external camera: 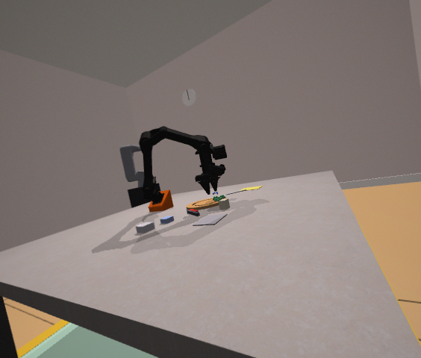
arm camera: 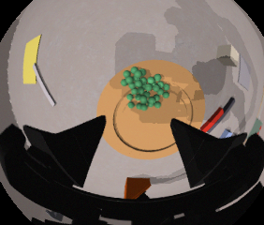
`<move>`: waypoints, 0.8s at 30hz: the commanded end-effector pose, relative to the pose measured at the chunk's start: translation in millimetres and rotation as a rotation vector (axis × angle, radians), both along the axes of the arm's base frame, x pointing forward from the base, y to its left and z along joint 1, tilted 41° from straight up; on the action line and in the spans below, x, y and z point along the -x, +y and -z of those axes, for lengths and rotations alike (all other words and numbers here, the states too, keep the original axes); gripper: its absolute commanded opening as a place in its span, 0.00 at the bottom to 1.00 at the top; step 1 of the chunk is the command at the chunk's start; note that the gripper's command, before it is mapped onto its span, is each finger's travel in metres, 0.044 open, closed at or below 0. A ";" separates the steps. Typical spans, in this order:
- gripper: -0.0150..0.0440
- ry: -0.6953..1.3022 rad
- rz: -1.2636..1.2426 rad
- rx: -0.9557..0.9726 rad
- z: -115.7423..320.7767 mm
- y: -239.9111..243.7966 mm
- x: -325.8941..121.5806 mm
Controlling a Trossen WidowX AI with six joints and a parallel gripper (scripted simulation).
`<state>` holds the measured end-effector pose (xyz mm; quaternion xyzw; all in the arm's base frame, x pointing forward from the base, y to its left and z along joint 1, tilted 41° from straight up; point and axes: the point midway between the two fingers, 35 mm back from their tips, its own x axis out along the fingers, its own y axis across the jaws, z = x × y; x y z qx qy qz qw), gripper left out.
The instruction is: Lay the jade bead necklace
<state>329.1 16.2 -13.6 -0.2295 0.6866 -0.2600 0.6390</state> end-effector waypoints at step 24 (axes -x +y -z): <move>0.90 -0.179 0.188 0.012 1.8 -8.4 -19.7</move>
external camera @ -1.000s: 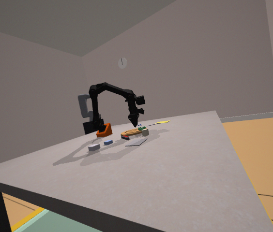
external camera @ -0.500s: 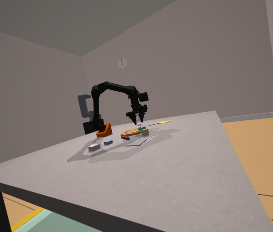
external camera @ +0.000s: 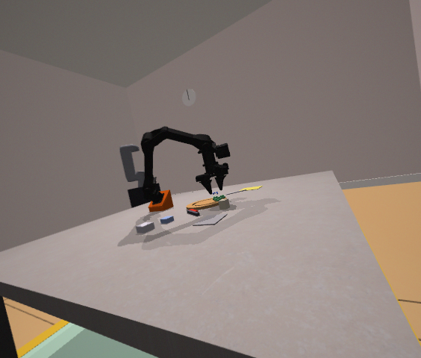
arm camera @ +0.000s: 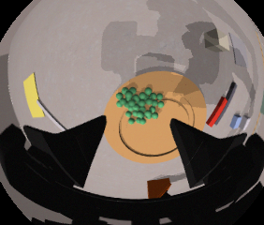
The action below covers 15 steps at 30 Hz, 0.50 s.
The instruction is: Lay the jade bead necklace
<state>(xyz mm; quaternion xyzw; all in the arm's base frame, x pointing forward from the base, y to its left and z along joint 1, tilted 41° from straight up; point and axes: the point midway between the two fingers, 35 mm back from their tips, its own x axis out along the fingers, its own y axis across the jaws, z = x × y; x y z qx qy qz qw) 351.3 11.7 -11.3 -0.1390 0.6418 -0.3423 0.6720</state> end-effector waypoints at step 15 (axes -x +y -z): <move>0.90 0.010 -0.003 0.010 20.5 -19.0 4.8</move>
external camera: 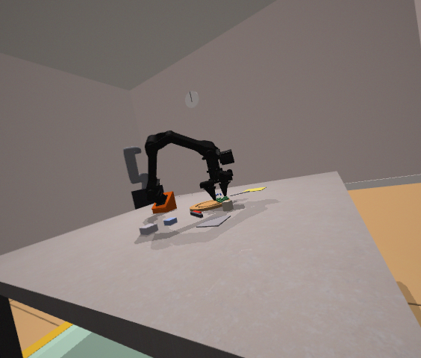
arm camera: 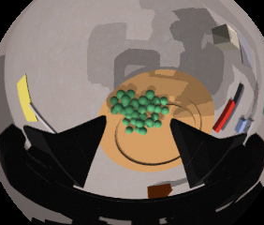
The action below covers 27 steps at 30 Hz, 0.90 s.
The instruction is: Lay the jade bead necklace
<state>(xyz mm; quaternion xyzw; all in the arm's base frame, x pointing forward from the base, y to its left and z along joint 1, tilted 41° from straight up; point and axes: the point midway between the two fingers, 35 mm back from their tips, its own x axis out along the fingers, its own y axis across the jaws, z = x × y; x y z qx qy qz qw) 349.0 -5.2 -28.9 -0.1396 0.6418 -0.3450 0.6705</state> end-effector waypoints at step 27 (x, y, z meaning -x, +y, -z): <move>0.32 0.001 0.001 0.001 1.1 -1.3 0.5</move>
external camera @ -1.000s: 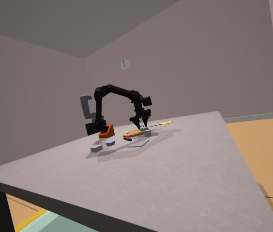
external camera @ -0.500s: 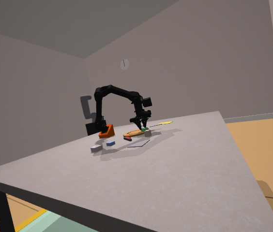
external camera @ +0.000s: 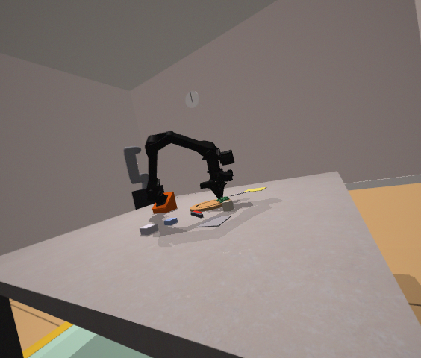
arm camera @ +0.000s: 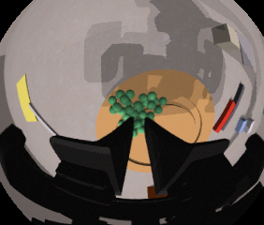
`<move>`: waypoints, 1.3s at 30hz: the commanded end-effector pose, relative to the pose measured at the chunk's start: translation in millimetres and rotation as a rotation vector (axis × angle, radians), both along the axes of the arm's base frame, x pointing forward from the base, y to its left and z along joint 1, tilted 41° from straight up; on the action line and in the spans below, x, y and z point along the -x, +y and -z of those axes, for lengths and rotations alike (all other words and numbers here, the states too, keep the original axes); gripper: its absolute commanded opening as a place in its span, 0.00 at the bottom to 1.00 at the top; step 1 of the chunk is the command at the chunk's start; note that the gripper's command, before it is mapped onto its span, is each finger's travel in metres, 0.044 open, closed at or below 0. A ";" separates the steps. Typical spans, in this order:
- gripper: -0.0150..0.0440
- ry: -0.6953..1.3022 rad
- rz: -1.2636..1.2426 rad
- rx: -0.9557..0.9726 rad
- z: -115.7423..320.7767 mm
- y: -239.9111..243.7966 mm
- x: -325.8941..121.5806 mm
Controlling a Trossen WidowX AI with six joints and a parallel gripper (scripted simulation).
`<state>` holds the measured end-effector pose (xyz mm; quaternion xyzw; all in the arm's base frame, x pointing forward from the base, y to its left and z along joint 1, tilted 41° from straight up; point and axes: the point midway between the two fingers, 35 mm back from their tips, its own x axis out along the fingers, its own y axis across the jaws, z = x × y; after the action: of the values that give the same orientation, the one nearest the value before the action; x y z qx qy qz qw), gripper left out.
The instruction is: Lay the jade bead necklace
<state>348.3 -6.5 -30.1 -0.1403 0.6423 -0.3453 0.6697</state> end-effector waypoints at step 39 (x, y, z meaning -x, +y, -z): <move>0.25 0.008 -0.007 0.003 2.4 16.0 37.6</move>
<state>313.5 8.8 -32.1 -0.1470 0.6440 -0.3430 0.6679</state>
